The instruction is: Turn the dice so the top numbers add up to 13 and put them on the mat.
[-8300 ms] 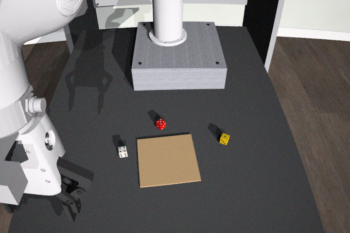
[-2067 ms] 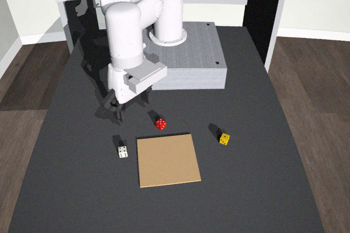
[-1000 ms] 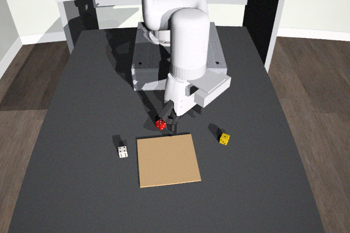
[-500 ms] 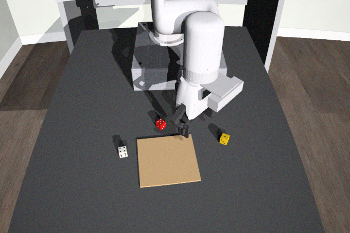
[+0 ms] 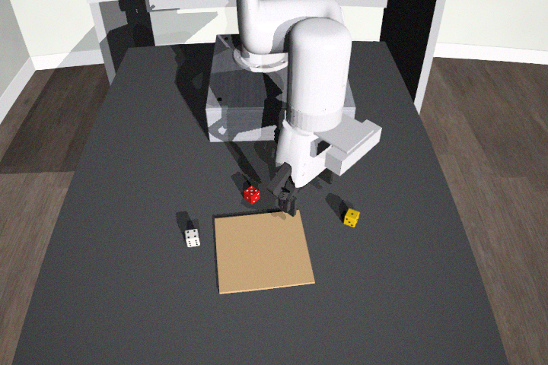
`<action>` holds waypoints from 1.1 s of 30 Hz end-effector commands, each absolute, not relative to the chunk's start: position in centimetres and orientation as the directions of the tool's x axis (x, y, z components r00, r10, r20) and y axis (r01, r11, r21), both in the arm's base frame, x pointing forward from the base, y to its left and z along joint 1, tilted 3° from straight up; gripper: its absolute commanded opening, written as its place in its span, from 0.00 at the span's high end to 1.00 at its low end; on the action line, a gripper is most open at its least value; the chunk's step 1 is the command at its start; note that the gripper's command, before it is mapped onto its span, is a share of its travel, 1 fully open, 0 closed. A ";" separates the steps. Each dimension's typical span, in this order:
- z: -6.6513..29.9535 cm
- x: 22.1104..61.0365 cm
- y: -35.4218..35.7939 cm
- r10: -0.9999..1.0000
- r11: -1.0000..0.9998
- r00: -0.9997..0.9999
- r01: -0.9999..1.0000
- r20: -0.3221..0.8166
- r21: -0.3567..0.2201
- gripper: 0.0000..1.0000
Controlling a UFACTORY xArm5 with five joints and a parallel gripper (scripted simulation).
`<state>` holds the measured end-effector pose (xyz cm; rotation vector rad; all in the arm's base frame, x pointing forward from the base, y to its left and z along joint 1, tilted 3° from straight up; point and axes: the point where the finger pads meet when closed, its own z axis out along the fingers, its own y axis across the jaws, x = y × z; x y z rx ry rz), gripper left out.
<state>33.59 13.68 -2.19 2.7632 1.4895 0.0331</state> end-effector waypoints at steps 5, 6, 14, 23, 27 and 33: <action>-2.1 33.7 13.7 0.835 -0.550 0.549 0.835 0.020 0.014 0.00; -2.1 33.7 13.7 0.835 -0.550 0.549 0.835 0.020 0.014 0.00; -2.1 33.7 13.7 0.835 -0.550 0.549 0.835 0.020 0.014 0.00; -1.0 33.7 13.7 0.835 -0.550 0.549 0.835 0.020 0.014 0.00; 1.5 33.6 13.6 0.835 -0.550 0.549 0.835 0.020 0.014 0.00; 6.5 33.4 13.5 0.835 -0.550 0.549 0.835 0.020 0.014 0.00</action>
